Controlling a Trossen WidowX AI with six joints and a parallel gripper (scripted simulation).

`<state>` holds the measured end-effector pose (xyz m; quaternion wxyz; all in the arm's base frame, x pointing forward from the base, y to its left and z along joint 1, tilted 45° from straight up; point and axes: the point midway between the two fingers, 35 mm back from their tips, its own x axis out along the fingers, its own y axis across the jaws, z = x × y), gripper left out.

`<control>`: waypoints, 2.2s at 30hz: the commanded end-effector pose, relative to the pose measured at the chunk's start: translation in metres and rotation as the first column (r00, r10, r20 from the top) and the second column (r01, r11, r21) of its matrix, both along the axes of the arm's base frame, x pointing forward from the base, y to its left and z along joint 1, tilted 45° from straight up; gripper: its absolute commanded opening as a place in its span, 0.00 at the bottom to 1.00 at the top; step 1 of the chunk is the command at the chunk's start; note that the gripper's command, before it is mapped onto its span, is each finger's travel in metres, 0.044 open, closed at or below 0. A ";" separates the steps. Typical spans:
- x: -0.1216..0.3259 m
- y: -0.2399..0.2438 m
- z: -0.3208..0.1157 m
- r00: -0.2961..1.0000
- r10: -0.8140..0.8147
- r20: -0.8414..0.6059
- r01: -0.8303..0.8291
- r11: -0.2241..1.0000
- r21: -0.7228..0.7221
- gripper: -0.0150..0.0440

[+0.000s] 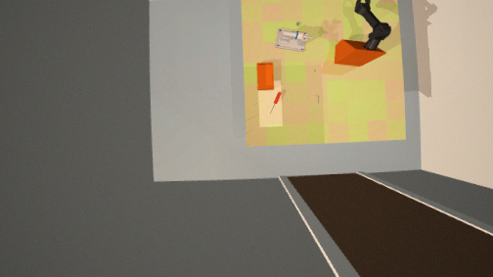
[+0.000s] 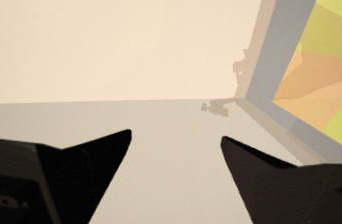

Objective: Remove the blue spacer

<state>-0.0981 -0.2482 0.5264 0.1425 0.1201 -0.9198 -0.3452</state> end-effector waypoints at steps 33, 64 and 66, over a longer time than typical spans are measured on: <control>0.060 0.404 0.105 0.696 -0.551 -0.461 -0.471 0.134 -0.872 1.00; 0.396 0.513 -0.081 -0.406 -0.885 -0.226 -0.890 0.439 -0.119 1.00; 0.418 0.503 -0.102 -0.482 -0.858 -0.175 -0.865 0.498 -0.064 1.00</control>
